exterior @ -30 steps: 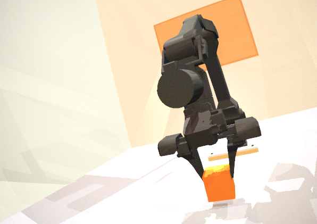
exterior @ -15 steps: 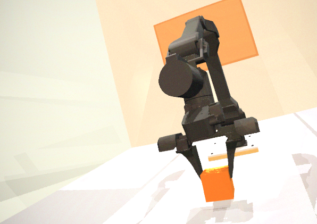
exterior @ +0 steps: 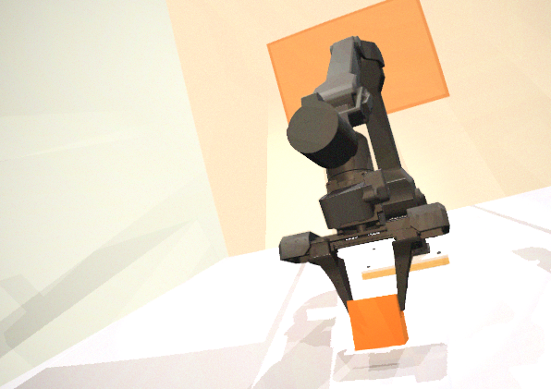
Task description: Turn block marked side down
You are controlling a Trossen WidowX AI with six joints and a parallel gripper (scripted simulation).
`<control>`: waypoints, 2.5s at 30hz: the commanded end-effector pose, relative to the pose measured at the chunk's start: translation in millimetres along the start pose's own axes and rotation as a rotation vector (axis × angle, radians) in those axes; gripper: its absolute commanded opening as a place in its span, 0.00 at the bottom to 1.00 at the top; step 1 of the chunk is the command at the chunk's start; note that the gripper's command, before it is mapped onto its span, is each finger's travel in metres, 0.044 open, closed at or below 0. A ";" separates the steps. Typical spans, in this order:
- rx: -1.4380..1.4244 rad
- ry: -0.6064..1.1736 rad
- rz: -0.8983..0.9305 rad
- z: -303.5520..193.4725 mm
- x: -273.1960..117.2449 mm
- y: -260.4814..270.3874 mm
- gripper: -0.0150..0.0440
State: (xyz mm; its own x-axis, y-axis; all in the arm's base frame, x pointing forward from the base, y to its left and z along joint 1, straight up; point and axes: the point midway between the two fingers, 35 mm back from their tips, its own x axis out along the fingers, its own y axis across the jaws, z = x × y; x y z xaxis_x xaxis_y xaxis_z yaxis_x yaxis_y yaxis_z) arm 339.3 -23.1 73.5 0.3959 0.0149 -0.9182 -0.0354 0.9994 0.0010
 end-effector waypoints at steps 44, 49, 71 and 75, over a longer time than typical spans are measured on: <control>-0.006 -0.639 0.003 -13.1 24.9 0.1 0.25; -0.007 -0.672 0.003 -14.8 22.3 0.5 0.25; -0.007 -0.694 0.004 -14.3 20.3 0.5 0.57; -0.007 -0.694 0.004 -14.3 20.3 0.5 0.74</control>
State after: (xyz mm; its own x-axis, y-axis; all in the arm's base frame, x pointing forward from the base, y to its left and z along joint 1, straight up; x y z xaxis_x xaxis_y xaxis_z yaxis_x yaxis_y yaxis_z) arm 333.9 -23.4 48.9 0.8899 0.0329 -0.4550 -0.0408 0.9991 -0.0076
